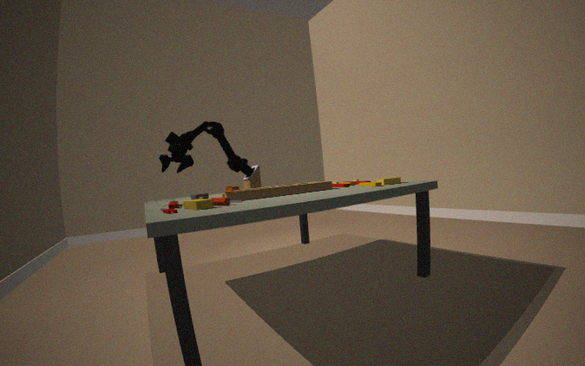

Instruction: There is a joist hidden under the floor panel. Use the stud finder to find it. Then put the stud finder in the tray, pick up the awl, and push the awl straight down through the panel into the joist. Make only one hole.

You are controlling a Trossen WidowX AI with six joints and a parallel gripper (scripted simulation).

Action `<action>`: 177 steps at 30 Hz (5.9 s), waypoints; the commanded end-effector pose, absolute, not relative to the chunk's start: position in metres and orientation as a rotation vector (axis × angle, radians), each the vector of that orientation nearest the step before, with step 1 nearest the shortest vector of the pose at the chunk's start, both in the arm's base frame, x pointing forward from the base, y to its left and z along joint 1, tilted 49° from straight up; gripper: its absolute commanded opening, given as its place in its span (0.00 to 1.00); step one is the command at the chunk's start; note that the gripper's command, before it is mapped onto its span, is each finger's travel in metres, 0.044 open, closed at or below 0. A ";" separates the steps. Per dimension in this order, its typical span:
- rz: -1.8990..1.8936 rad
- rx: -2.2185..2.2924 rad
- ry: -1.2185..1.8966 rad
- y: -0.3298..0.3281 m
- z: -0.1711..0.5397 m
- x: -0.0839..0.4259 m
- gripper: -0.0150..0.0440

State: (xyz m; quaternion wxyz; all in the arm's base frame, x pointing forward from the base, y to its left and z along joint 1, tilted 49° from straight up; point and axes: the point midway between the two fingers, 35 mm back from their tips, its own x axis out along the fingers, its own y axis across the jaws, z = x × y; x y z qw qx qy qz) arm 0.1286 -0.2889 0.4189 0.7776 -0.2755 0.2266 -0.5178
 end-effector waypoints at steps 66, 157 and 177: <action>-0.550 -0.745 1.313 -0.197 0.101 0.172 1.00; -0.613 -0.690 1.276 -0.130 0.193 0.276 0.25; -0.662 -0.653 1.245 -0.138 0.189 0.350 0.25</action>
